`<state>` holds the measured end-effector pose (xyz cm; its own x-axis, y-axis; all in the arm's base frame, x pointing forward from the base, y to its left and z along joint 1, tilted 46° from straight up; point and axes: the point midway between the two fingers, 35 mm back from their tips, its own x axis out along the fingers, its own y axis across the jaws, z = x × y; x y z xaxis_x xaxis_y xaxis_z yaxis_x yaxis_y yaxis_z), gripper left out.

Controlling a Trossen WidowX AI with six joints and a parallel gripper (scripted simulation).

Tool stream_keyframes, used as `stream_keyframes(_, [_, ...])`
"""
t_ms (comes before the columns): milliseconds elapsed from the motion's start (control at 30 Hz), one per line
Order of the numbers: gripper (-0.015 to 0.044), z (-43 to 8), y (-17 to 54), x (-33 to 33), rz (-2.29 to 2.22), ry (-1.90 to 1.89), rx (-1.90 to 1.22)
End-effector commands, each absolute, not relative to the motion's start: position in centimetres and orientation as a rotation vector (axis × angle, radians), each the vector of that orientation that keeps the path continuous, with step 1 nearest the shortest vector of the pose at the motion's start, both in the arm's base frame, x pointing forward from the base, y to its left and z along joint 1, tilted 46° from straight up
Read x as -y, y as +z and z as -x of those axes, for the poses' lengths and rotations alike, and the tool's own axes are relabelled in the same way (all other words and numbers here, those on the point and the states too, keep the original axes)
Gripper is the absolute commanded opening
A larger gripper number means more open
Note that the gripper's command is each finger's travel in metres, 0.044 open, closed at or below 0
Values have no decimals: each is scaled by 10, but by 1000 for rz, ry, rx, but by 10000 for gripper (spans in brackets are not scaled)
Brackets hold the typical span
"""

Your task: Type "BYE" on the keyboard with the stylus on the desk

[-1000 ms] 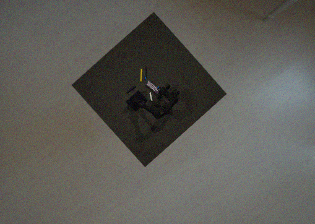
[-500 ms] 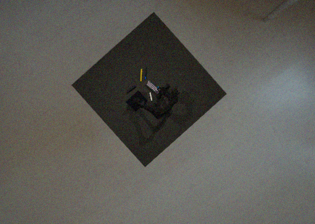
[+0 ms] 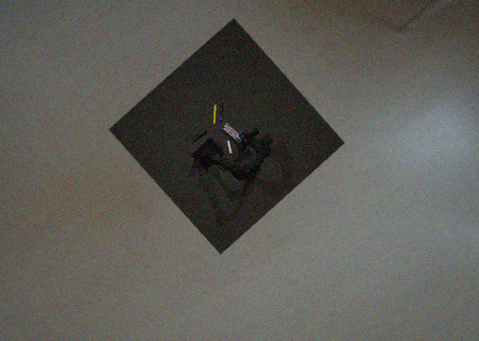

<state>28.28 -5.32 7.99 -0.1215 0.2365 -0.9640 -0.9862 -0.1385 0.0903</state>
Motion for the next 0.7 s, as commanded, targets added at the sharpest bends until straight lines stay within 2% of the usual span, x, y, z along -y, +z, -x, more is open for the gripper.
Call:
stream_keyframes(0, [81,-284,81,54,1066,1491,-1035])
stream_keyframes(667, [81,-284,75,61,1066,1491,-1035])
